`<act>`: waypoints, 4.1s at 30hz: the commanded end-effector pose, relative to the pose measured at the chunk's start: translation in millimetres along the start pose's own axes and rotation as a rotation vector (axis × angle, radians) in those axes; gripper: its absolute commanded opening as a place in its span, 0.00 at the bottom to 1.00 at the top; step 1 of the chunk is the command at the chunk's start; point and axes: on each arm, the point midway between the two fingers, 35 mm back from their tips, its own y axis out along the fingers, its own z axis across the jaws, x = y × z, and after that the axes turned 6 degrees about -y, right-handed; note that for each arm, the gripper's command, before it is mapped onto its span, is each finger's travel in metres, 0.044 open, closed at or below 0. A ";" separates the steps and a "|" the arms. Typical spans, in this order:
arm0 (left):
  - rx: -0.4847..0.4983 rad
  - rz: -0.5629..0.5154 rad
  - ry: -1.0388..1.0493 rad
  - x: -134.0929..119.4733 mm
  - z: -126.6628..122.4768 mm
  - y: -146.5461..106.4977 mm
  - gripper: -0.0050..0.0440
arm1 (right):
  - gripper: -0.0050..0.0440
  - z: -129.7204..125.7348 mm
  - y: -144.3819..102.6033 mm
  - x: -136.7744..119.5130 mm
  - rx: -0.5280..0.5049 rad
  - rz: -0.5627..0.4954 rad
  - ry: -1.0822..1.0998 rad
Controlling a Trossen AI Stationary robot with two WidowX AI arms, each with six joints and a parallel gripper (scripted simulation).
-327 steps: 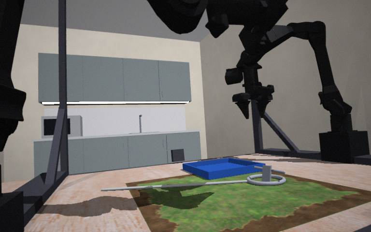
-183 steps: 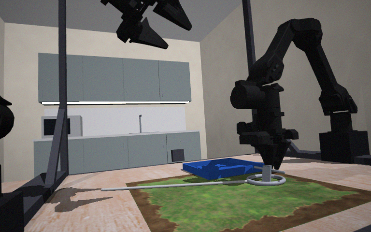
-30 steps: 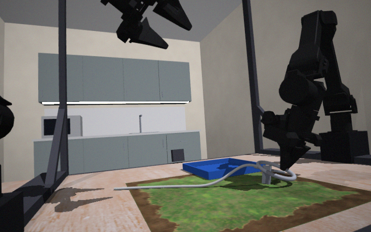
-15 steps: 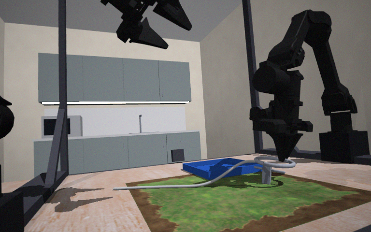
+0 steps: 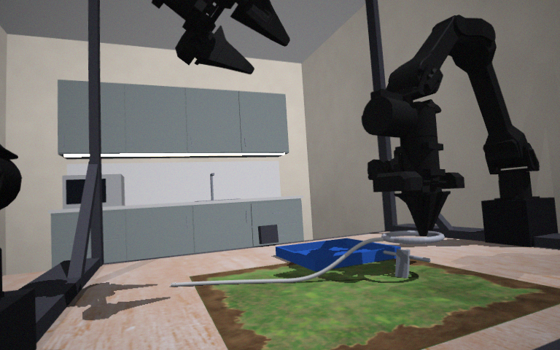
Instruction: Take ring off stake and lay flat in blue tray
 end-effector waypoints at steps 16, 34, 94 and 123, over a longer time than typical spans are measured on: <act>0.058 -0.007 -0.002 1.8 11.2 -26.7 0.00 | 1.00 23.6 28.0 2.2 0.063 -0.005 -0.037; 0.043 0.005 0.019 93.8 -15.8 -20.2 0.00 | 1.00 101.0 86.5 -4.2 0.235 -0.029 -0.146; 0.012 -0.006 -0.001 194.5 -88.5 38.7 0.00 | 1.00 100.1 83.4 1.0 0.235 -0.044 -0.146; 0.025 -0.020 0.000 197.6 -85.5 41.2 0.00 | 1.00 100.1 83.4 1.0 0.235 -0.044 -0.146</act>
